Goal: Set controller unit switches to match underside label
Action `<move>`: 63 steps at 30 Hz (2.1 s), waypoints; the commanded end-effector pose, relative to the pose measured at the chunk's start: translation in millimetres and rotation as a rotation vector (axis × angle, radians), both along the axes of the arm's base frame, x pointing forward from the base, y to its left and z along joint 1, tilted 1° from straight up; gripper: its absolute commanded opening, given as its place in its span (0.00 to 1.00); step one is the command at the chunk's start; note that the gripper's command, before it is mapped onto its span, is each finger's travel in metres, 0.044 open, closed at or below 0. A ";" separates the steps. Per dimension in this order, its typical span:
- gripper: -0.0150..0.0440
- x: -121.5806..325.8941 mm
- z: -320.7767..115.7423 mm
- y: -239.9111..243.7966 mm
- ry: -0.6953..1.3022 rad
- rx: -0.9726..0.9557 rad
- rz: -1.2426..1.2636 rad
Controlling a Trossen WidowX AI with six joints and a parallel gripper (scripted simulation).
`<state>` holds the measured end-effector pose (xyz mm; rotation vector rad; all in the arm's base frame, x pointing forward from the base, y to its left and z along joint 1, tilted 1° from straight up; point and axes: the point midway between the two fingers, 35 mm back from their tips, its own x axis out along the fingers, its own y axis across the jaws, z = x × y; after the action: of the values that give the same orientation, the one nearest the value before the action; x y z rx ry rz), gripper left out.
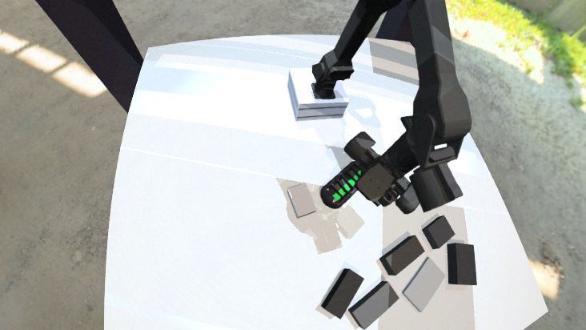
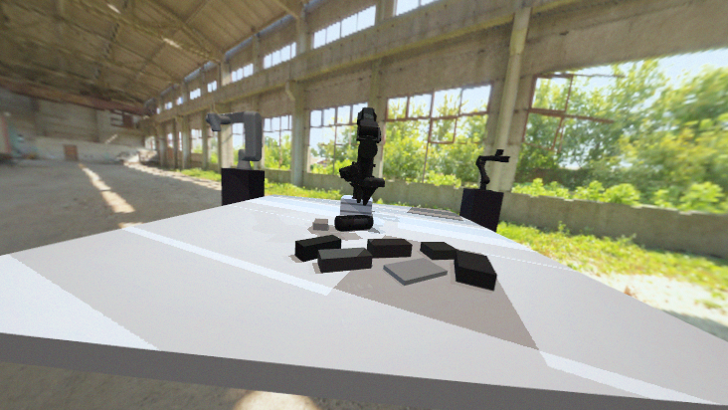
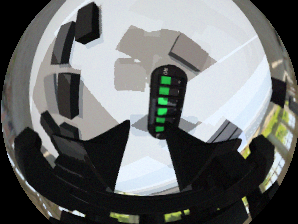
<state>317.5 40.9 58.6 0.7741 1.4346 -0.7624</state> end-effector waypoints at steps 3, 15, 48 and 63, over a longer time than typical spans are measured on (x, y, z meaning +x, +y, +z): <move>0.30 1.3 2.5 0.0 -0.005 0.000 0.002; 0.25 1.3 2.5 0.0 -0.005 0.000 0.002; 0.51 -1.8 81.1 -0.9 -0.003 0.002 -0.001; 0.25 -1.8 81.1 -0.9 -0.003 0.002 -0.001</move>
<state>314.8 40.0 137.4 0.7770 1.4364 -0.7653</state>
